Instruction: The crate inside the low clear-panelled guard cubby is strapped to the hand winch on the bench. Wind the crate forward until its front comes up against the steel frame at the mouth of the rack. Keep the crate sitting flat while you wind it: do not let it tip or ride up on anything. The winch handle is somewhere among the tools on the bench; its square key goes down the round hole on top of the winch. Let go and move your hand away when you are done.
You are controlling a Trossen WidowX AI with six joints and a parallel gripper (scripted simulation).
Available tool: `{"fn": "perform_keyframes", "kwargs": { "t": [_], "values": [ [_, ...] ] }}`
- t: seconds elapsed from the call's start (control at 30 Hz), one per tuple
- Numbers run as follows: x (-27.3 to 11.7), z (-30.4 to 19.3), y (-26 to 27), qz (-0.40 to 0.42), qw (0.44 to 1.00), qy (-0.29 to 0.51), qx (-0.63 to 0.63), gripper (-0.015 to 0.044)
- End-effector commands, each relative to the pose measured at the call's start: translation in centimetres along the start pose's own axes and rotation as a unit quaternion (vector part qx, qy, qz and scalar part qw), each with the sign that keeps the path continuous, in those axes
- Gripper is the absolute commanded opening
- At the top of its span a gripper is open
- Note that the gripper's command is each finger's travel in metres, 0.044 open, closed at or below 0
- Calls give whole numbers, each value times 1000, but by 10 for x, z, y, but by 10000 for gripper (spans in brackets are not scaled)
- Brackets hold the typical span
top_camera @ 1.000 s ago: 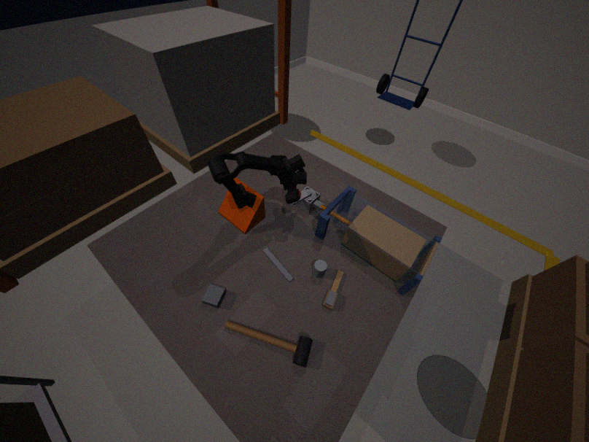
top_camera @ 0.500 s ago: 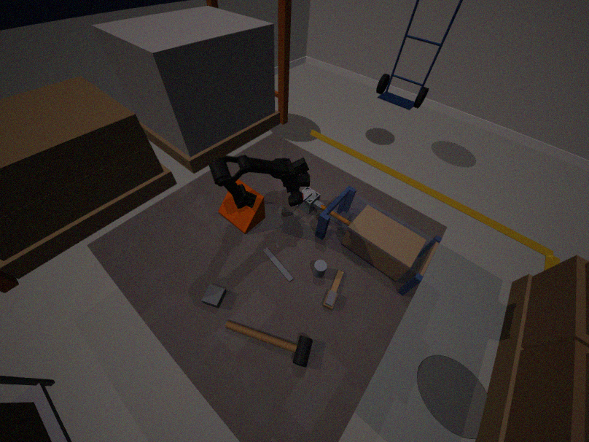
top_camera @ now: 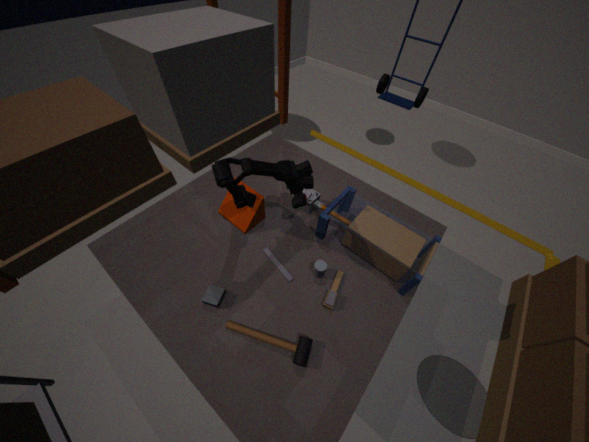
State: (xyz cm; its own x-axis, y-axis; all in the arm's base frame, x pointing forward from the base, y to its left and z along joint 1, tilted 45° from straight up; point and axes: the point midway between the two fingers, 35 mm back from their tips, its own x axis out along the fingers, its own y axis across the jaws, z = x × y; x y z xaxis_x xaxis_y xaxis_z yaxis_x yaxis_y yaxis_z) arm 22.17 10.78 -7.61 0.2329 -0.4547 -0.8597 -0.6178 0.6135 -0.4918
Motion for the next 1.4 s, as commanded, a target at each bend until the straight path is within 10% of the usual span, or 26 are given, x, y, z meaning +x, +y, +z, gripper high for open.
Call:
{"fn": "perform_keyframes", "kwargs": {
  "t": [0.0,1.37],
  "values": [
    [5,7,-5,-5,1000,0,2,0],
    [27,55,-19,-6,1000,-1,3,0]
  ]
}}
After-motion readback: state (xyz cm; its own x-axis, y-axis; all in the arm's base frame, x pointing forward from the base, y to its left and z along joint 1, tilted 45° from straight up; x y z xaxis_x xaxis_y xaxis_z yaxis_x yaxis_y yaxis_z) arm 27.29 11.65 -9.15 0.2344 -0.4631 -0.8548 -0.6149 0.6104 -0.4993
